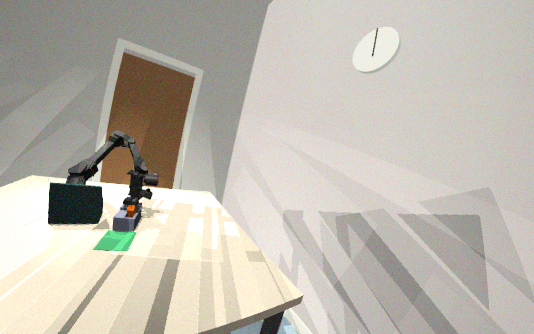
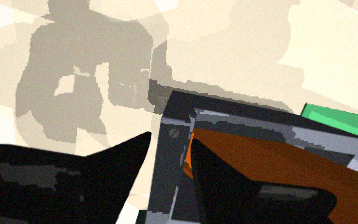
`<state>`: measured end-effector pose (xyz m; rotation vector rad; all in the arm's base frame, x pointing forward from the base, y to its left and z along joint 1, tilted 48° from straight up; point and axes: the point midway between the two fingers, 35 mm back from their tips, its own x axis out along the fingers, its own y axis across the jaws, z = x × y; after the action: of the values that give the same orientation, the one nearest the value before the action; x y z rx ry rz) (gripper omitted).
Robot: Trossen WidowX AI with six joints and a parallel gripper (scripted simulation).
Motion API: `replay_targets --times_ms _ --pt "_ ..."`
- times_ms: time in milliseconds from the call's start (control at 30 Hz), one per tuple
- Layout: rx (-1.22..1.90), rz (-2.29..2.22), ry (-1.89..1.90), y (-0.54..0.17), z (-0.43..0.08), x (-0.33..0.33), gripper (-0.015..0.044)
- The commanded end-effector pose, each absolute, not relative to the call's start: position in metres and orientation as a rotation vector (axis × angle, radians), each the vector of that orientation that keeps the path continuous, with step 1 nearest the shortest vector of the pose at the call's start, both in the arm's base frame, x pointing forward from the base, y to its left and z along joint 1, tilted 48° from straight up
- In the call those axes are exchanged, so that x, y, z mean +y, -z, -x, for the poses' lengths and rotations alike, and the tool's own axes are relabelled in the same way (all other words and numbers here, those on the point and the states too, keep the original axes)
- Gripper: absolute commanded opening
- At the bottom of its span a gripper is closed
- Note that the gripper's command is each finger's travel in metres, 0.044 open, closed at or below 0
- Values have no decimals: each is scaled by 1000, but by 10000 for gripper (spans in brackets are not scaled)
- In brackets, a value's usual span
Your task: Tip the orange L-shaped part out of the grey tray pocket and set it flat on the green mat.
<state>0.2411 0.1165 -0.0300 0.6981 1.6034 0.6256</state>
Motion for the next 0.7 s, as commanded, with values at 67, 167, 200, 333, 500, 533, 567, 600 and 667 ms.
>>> replay_targets --times_ms 67,167,200,333,500,533,567,600,667 --pt "1603 -697 -626 30 -241 116 180" --pt "1603 -697 -626 29 -241 116 180" --pt "1604 -698 -625 28 -241 116 180" --pt "1607 -699 -621 19 -242 115 180" --pt "1609 -699 -618 13 -243 113 180" --pt "1609 -697 -616 11 -244 109 180" --pt "1609 -696 -613 7 -246 103 180" --pt "1609 -693 -610 3 -248 95 180" --pt "1609 -691 -606 -10 -252 76 180"
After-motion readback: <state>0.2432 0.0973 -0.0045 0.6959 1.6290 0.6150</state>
